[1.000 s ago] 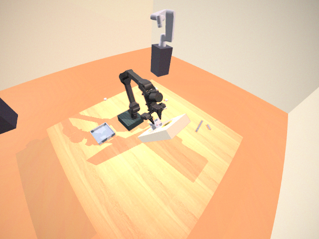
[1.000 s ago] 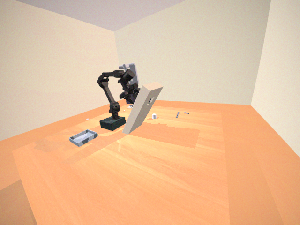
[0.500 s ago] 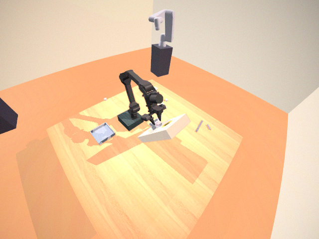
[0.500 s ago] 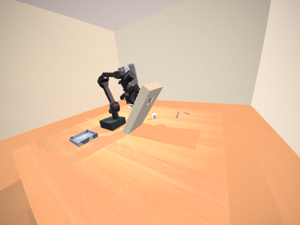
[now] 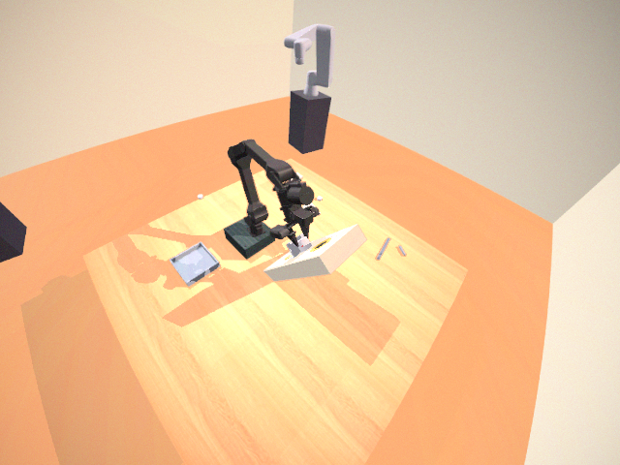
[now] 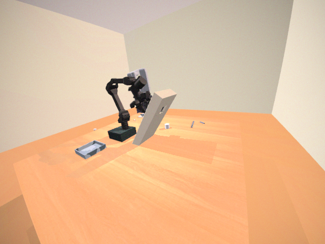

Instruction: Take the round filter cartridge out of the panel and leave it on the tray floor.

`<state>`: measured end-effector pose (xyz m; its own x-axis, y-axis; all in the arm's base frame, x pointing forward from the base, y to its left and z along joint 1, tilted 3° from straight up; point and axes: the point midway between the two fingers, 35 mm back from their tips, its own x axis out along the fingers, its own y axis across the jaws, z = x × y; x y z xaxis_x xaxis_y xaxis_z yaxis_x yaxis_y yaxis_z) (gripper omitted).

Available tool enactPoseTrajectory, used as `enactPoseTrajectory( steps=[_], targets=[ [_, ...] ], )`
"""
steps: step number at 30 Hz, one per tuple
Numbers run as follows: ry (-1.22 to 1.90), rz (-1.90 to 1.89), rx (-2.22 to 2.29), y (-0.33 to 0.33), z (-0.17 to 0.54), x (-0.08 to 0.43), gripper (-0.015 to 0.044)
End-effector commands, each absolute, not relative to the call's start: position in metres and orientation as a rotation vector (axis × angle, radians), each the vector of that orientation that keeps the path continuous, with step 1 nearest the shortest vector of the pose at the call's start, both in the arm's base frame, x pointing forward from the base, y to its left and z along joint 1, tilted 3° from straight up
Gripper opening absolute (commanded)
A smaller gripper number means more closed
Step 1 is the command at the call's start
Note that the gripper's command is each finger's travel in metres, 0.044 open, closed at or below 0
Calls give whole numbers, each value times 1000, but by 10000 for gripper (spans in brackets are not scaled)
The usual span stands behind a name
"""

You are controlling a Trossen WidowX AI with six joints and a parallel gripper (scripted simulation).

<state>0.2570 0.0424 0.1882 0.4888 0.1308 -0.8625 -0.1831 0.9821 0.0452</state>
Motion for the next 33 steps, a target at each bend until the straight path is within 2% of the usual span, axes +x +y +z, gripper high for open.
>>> enactPoseTrajectory(
  steps=[1, 9, 26, 33],
  targets=[
    [1038, 192, -55, 43, 197, 264, 0],
    [1036, 187, -57, 42, 214, 269, 0],
    [1040, 186, -57, 33, 285, 232, 0],
    [1046, 185, -61, 20, 284, 237, 0]
  ],
)
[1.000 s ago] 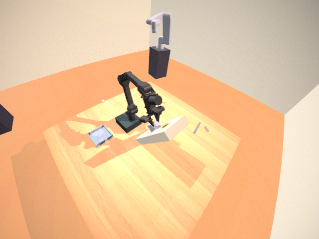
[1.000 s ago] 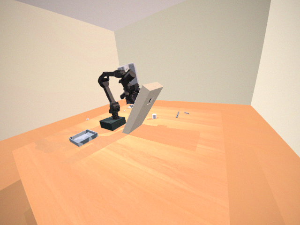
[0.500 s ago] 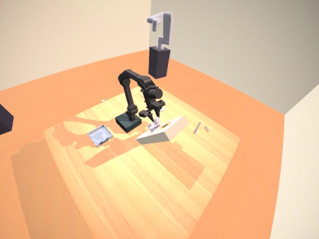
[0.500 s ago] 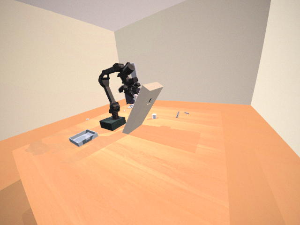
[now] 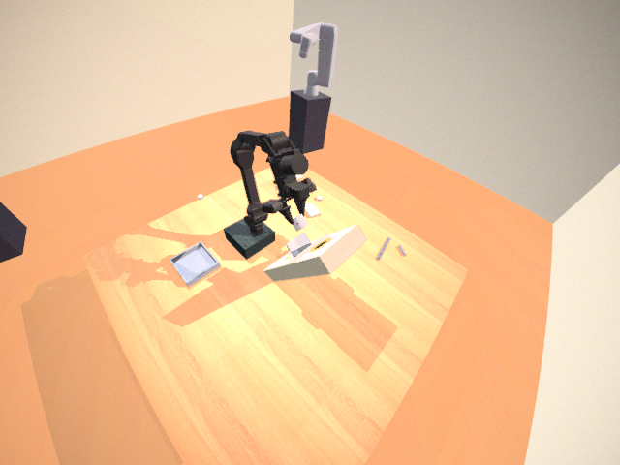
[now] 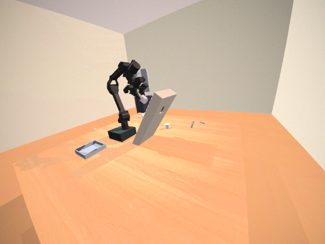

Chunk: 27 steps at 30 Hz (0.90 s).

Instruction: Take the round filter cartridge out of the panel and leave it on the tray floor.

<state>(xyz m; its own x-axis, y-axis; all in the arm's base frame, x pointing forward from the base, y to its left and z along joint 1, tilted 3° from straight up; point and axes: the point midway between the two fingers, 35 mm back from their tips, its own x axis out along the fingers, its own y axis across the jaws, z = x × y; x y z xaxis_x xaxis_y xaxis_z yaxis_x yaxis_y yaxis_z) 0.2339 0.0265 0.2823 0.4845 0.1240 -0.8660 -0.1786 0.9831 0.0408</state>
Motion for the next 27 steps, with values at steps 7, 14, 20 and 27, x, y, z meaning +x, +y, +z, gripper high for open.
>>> enactPoseTrajectory(
  steps=[7, 14, 20, 27],
  targets=[
    [1051, 184, -64, -1, 279, 244, 0],
    [1050, 184, -65, -24, 274, 250, 0],
    [1044, 183, -65, -45, 271, 253, 0],
    [1058, 80, -7, -62, 266, 249, 0]
  ],
)
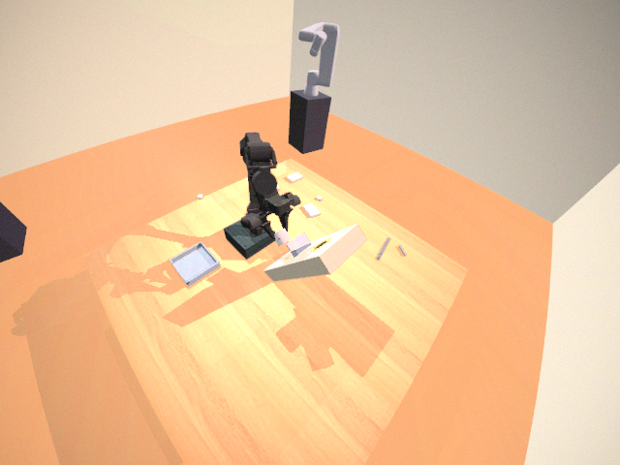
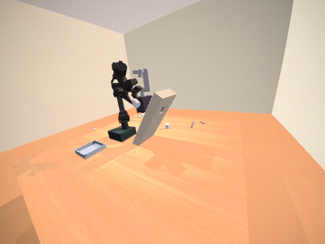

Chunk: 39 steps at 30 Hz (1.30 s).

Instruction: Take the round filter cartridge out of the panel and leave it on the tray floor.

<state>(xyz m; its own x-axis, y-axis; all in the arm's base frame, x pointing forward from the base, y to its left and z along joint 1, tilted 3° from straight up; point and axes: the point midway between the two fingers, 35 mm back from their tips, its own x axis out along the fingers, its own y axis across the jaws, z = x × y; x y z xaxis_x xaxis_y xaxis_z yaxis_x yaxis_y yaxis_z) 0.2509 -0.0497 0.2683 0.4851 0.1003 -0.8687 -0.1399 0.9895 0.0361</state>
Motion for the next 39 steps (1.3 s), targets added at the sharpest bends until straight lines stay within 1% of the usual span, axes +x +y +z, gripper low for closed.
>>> enactPoseTrajectory(
  steps=[1, 14, 28, 34, 39],
  targets=[
    [1060, 52, 8, -68, 264, 249, 0],
    [1063, -317, 214, -138, 245, 226, 0],
    [1018, -717, 435, -204, 224, 180, 0],
    [988, -868, 517, -224, 217, 157, 0],
    [986, -875, 521, -226, 216, 156, 0]
  ],
)
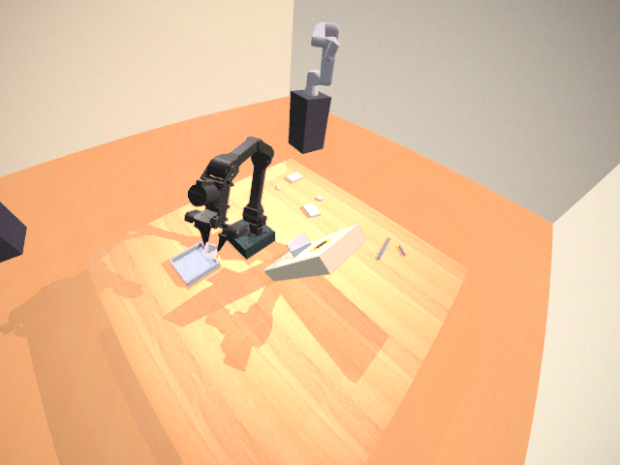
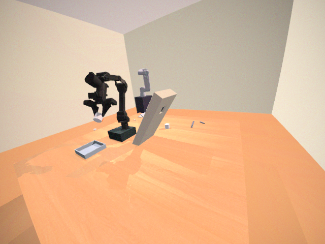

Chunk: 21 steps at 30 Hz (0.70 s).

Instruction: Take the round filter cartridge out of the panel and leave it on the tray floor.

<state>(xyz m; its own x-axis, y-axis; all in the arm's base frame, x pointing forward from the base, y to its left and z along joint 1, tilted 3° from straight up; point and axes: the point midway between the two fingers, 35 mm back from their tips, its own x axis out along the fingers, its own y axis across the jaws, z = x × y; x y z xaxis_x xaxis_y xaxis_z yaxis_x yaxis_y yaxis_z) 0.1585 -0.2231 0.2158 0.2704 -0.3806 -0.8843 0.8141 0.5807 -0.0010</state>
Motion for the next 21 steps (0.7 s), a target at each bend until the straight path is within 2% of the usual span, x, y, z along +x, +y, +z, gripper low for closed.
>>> enactPoseTrajectory(
  steps=[1, 21],
  targets=[
    [984, -884, 526, -228, 214, 154, 0],
    [910, -1223, 706, -276, 134, 67, 0]
  ],
)
